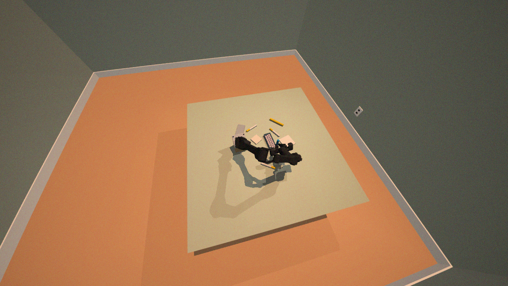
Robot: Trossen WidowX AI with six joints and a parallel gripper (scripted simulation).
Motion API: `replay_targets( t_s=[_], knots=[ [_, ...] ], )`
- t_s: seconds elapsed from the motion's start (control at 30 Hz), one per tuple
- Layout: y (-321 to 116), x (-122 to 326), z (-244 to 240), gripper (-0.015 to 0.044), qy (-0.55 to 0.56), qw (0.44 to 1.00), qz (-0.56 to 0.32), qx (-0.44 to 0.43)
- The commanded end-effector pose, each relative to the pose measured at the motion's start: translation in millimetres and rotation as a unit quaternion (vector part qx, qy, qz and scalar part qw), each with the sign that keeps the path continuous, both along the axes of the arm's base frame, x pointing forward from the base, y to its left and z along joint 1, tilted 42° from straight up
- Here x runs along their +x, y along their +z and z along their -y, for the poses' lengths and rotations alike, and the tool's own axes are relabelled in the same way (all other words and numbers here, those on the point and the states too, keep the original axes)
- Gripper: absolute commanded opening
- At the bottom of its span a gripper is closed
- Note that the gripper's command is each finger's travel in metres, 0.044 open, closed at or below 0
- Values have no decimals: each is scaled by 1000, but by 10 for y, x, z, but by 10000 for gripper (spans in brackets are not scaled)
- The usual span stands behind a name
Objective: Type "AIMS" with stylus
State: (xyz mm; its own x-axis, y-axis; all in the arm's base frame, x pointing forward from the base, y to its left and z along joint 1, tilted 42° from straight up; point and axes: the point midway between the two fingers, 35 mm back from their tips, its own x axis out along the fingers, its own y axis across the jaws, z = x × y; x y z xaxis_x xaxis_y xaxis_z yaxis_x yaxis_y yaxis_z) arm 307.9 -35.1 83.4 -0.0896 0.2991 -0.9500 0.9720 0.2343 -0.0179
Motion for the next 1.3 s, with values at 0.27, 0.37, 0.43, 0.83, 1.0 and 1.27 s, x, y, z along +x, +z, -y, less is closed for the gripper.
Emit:
replay_targets(
  t_s=[0.27,0.37,0.43,0.83,1.0,1.27],
  knots=[
    [91,-5,-70,85,2,1000,5,-1],
    [91,-5,-70,65,2,1000,5,-1],
    [77,-8,-87,12,2,1000,5,-1],
    [-244,-139,-456,0,1,1000,5,0],
    [-388,-232,-619,0,0,1000,4,1],
    [-541,-355,-787,0,0,1000,4,3]
  ],
)
